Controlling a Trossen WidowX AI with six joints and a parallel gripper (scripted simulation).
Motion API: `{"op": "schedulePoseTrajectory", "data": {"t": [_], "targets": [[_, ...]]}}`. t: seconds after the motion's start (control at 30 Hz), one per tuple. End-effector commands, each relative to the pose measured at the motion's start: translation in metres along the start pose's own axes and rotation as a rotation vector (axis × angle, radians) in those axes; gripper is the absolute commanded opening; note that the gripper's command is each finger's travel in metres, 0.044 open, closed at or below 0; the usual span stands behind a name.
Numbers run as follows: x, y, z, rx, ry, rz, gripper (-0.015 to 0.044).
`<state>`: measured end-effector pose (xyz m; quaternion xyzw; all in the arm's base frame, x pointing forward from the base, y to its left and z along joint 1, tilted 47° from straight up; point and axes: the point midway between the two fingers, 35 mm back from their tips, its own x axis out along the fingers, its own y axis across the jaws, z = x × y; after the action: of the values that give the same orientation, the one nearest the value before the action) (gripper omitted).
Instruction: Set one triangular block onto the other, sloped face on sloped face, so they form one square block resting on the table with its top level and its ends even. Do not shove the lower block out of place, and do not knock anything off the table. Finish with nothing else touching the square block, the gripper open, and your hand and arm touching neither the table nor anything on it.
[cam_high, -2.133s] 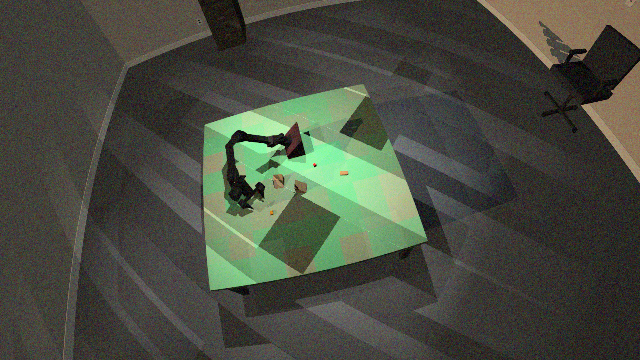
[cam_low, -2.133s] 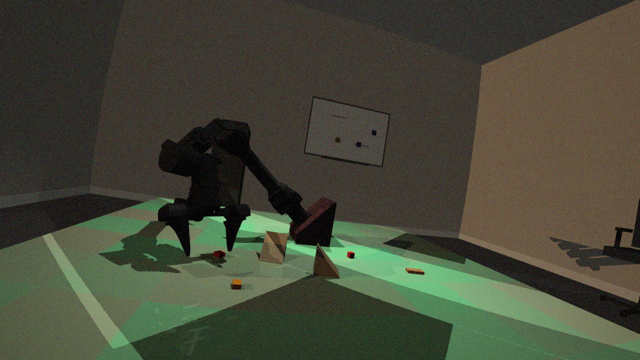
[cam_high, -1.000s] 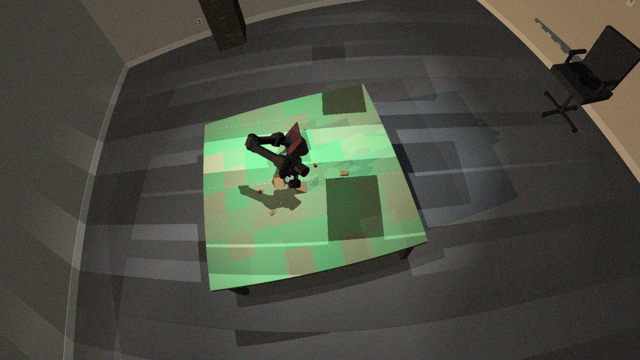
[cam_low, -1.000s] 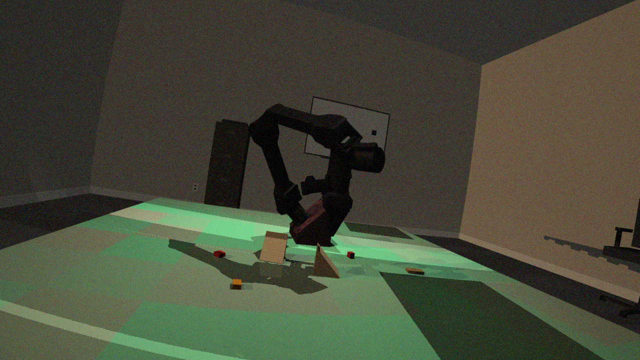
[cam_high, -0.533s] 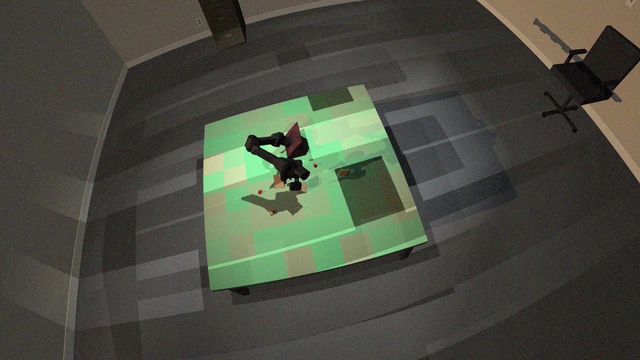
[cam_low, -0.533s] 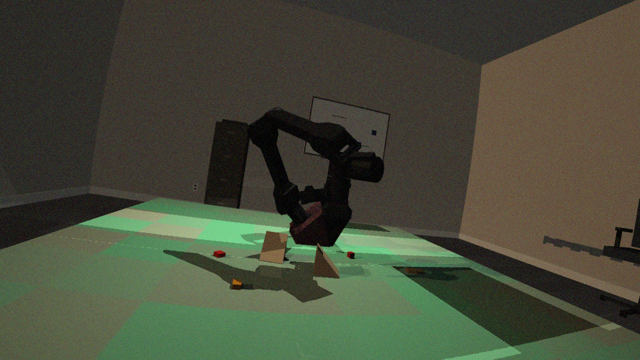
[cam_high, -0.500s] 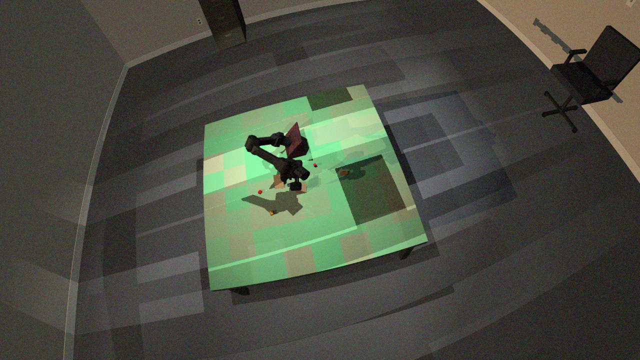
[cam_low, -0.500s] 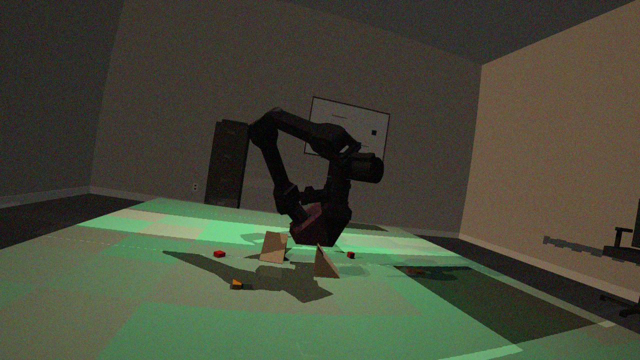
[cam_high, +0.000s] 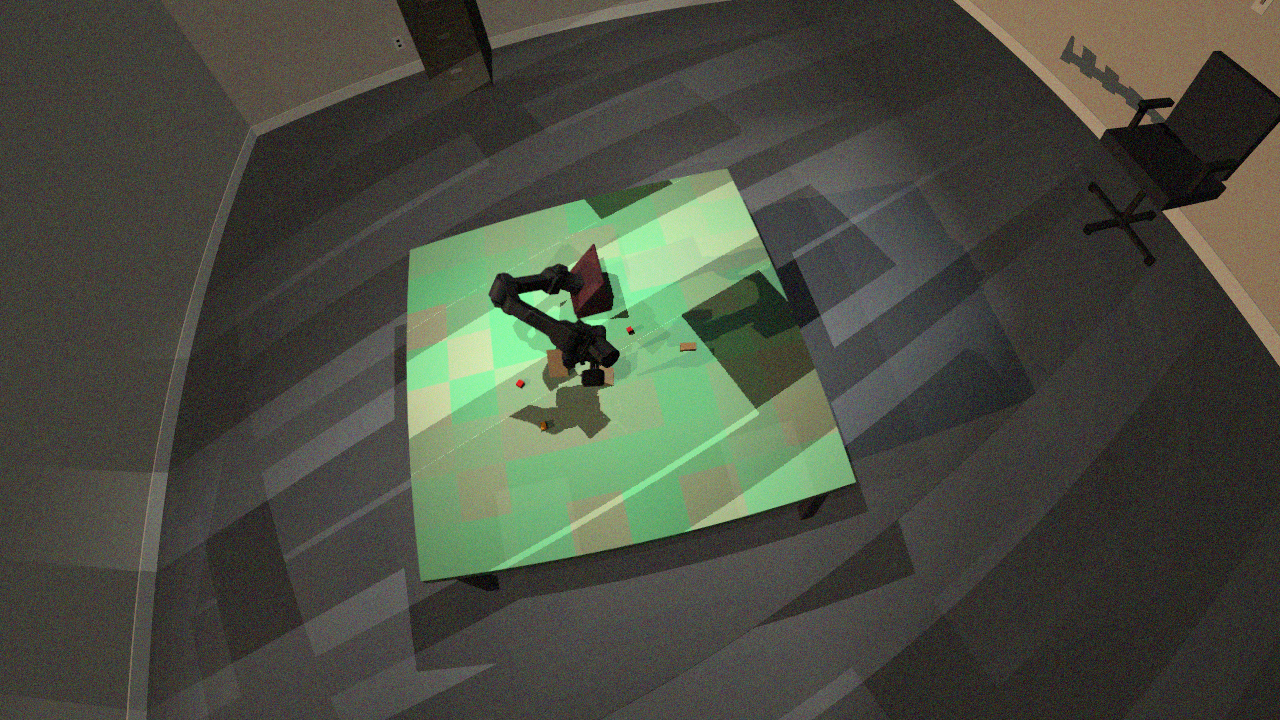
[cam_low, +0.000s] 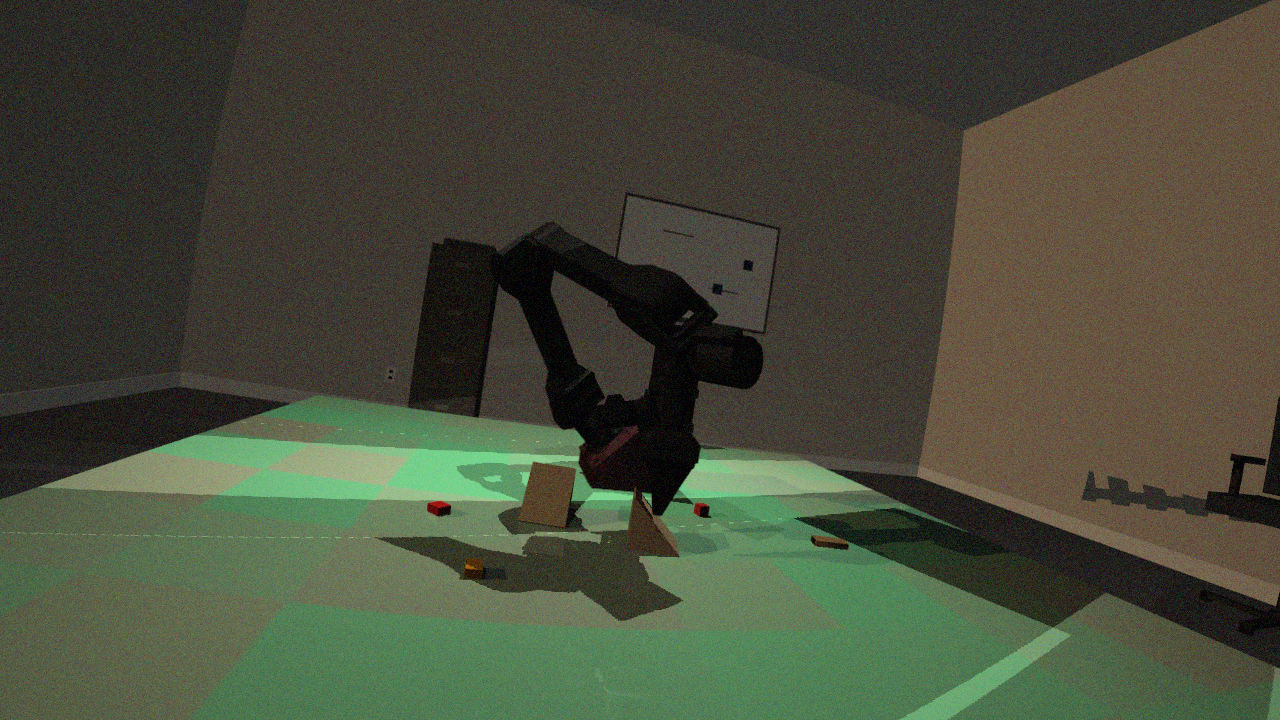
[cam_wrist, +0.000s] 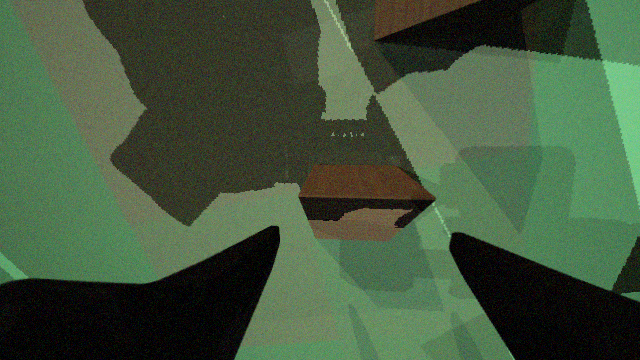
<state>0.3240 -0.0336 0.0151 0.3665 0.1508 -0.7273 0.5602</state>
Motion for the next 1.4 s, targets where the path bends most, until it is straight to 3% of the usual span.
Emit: {"op": "schedulePoseTrajectory", "data": {"t": [0.0, 0.83, 1.07, 1.3, 1.37], "targets": [[0.009, 0.001, 0.002, -0.004, -0.006, 0.001, 0.044], [0.046, 0.001, 0.006, 0.0, -0.013, 0.002, 0.044], [0.046, 0.001, 0.006, 0.0, -0.013, 0.002, 0.0256], [0.046, 0.001, 0.006, 0.0, -0.013, 0.002, 0.021], [0.046, 0.001, 0.006, 0.0, -0.013, 0.002, 0.0157]]}}
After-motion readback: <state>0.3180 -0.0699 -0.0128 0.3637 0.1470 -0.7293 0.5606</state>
